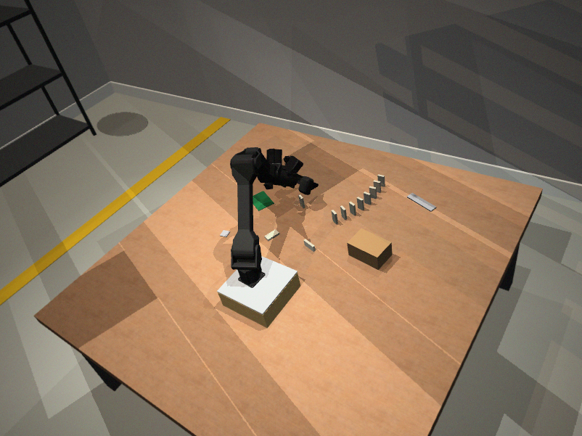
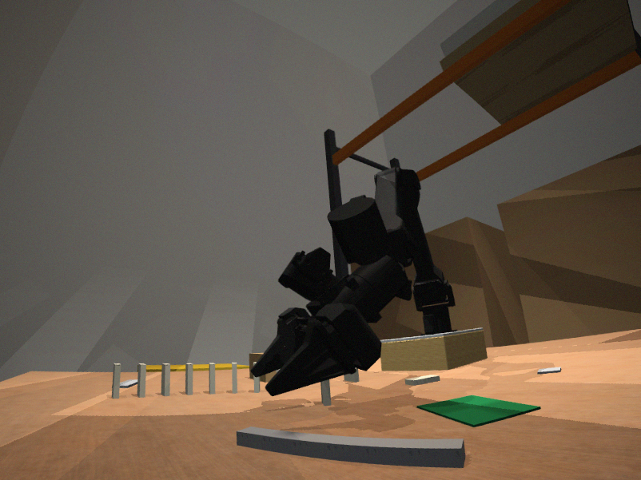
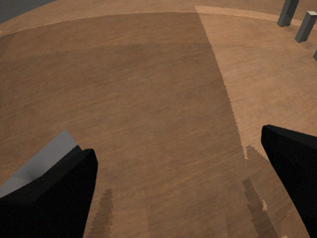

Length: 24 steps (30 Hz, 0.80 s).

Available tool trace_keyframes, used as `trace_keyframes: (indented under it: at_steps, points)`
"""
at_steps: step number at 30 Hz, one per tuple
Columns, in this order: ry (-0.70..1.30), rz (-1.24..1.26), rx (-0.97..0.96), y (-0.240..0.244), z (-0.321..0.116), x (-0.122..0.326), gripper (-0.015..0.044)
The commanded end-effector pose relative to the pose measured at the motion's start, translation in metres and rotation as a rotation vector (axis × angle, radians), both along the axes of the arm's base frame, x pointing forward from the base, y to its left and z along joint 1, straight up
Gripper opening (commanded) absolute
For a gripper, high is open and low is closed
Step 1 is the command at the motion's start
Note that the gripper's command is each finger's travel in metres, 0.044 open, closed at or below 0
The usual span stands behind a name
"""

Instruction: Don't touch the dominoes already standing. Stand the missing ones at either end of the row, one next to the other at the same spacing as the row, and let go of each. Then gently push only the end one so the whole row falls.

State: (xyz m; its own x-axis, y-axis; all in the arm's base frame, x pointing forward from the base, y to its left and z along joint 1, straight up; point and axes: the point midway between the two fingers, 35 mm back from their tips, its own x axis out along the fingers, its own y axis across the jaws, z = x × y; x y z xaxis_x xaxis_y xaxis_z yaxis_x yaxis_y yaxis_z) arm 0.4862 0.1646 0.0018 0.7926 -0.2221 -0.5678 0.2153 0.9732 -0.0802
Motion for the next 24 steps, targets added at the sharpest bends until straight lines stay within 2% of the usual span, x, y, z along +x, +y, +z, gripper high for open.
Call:
trace_keyframes:
  at_steps: [1, 10, 24]
  points:
    - [0.384, -0.047, 0.23, -0.014, 0.033, -0.002, 0.044]
    - [0.641, -0.138, 0.346, -0.027, 0.056, -0.035, 0.044]
    - [0.857, -0.236, 0.394, -0.04, 0.076, -0.075, 0.044]
